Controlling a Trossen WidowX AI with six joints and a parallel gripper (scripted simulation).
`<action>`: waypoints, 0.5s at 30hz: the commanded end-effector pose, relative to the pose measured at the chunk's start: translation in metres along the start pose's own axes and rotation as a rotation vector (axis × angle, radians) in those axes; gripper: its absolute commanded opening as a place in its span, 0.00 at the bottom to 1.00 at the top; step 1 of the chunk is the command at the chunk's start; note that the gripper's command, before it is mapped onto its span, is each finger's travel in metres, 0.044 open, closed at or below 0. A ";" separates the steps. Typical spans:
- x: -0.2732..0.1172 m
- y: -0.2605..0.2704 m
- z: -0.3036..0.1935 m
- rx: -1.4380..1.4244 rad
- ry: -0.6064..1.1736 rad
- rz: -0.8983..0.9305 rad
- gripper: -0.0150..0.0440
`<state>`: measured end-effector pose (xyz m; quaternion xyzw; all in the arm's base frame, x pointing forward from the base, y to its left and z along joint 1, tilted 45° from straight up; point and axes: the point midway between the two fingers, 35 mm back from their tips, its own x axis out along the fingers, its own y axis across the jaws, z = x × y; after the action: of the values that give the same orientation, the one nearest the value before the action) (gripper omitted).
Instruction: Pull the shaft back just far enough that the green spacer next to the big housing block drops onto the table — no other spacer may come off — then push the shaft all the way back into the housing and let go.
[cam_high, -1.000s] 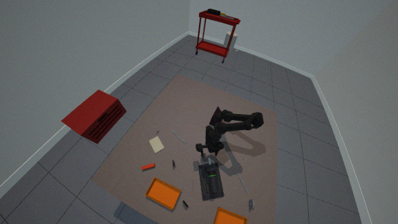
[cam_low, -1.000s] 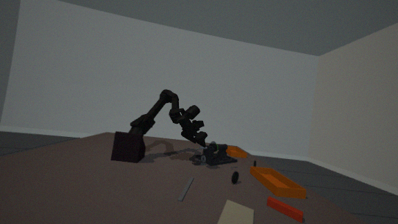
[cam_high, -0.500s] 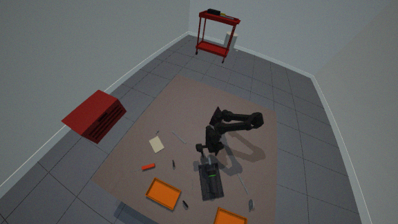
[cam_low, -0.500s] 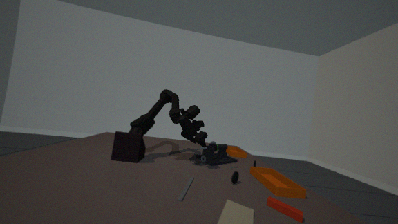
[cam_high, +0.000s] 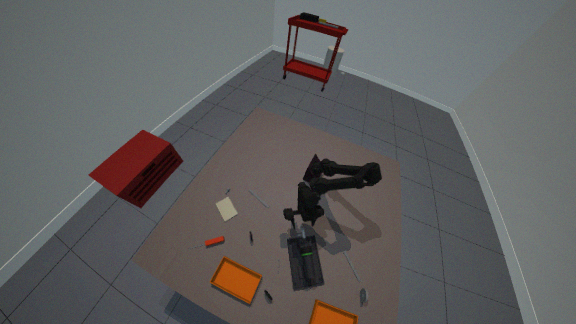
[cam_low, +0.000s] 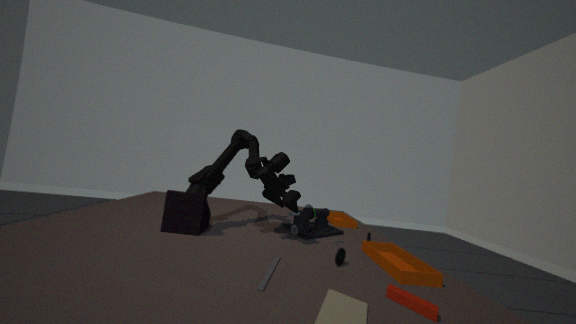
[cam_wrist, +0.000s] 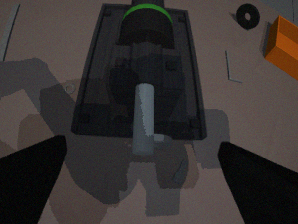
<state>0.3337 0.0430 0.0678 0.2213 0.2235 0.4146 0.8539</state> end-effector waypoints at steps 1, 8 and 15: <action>0.001 0.000 0.000 0.004 0.000 0.000 1.00; 0.010 -0.001 0.000 0.004 0.003 -0.001 1.00; 0.022 -0.001 0.000 0.003 0.004 -0.001 1.00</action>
<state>0.3435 0.0559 0.0647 0.2204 0.2242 0.4156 0.8535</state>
